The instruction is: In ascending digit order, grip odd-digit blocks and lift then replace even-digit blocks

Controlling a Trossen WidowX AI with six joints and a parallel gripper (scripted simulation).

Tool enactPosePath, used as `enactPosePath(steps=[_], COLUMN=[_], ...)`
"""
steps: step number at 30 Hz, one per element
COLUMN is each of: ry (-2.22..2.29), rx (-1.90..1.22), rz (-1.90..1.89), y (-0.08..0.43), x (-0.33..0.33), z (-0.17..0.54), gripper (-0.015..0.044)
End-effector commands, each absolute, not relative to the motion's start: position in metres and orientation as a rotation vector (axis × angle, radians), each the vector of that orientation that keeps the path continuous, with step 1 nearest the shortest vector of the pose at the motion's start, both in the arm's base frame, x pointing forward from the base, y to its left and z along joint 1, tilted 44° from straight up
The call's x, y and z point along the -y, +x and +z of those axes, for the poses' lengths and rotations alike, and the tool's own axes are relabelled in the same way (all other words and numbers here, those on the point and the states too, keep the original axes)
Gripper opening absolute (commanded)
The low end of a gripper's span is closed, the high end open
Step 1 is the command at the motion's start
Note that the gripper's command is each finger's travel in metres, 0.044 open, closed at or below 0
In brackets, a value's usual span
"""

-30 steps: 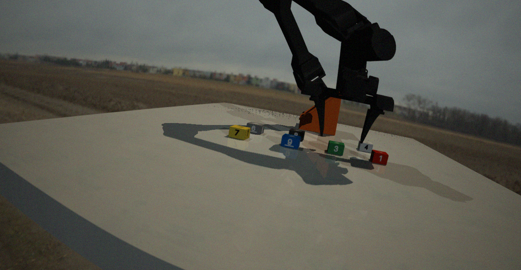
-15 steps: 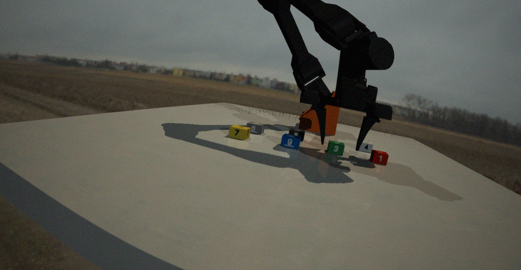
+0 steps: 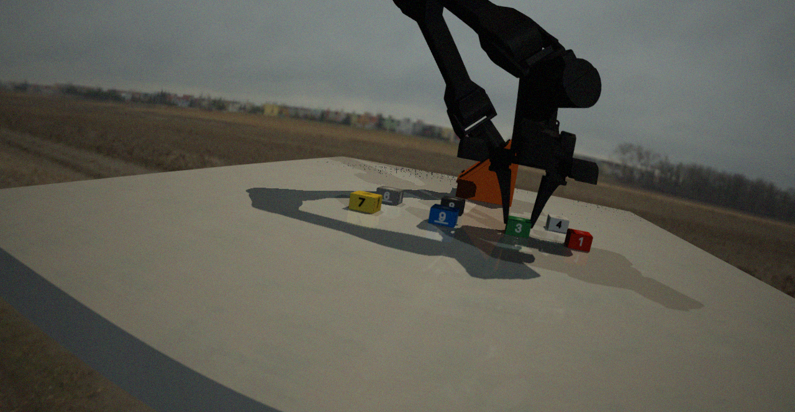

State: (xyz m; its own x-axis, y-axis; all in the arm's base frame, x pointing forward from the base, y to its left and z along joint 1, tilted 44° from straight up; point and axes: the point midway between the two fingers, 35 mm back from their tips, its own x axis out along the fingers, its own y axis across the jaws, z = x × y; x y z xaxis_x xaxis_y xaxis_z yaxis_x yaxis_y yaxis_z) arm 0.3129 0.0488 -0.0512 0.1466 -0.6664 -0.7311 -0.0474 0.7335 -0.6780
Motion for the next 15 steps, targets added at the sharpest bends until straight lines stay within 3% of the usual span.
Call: enactPosePath(steps=[1,5,15], ry=[-0.655,-0.655,-0.655], rx=[-1.374,-1.374,-1.374], rz=[-0.492,-0.492,-0.492], y=[0.3120,0.3120,0.3120], x=[-0.0472,-0.0472,-0.0472], z=[-0.0519,-0.0519,-0.0519], gripper=[0.0120,0.0120,0.0382])
